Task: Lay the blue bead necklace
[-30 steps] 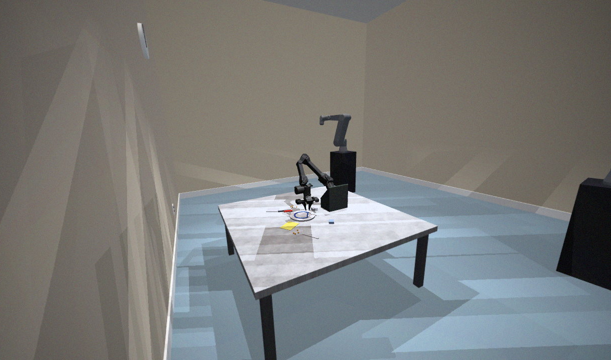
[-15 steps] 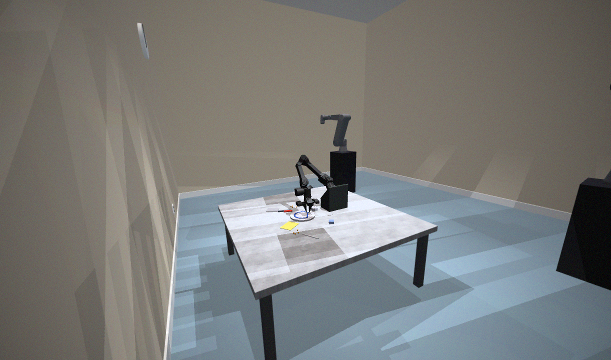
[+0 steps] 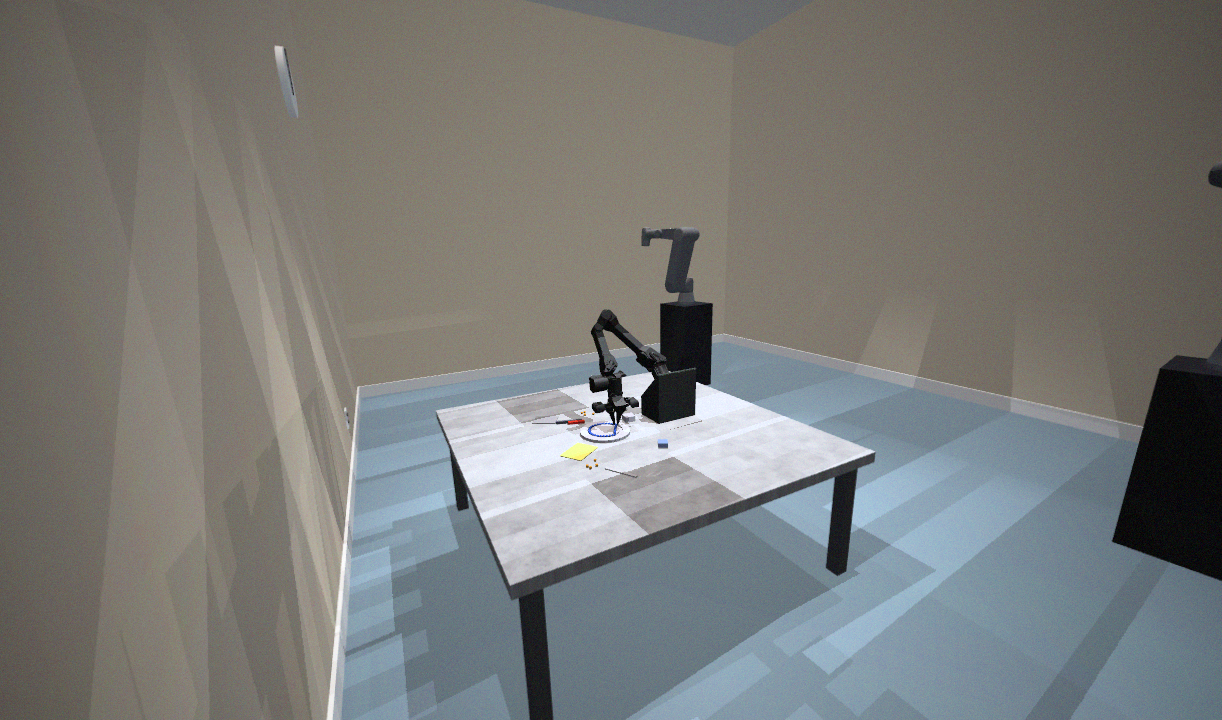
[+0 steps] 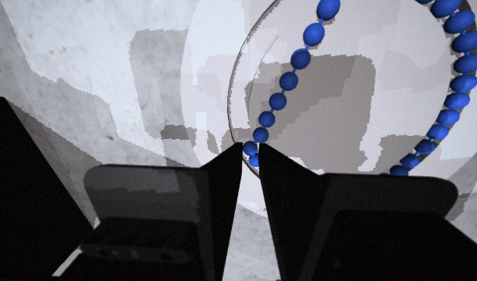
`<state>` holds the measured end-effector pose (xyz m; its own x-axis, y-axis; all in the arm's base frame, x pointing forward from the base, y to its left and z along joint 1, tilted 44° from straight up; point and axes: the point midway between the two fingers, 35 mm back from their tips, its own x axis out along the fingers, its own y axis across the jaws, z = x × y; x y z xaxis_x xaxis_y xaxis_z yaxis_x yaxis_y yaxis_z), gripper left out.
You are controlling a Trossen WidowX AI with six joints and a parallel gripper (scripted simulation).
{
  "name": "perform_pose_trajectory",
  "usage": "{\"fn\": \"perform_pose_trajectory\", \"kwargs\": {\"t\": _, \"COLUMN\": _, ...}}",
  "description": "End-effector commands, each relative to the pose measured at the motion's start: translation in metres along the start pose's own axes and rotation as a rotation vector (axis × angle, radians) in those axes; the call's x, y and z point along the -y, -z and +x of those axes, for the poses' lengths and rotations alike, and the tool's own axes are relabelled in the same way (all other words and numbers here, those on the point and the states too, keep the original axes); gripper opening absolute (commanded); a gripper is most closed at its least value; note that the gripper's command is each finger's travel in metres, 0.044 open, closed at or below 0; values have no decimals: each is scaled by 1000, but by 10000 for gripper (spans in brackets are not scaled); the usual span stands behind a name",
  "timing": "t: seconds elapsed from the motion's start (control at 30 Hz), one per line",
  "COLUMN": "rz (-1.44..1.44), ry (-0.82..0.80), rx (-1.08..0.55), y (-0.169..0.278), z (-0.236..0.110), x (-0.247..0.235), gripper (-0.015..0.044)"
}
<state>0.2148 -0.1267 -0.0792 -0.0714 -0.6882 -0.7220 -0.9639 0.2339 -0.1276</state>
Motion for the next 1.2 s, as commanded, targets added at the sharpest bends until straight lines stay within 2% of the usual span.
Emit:
{"fn": "perform_pose_trajectory", "kwargs": {"t": 0.0, "rz": 3, "ry": 3, "rx": 1, "y": 0, "z": 0, "x": 1, "gripper": 0}}
{"fn": "perform_pose_trajectory", "kwargs": {"t": 0.8, "rz": -5, "ry": -1, "rx": -6, "y": 0, "z": -8, "x": -1, "gripper": 0}}
{"fn": "perform_pose_trajectory", "kwargs": {"t": 1.17, "rz": -5, "ry": -1, "rx": -6, "y": 1, "z": 2, "x": -3, "gripper": 0}}
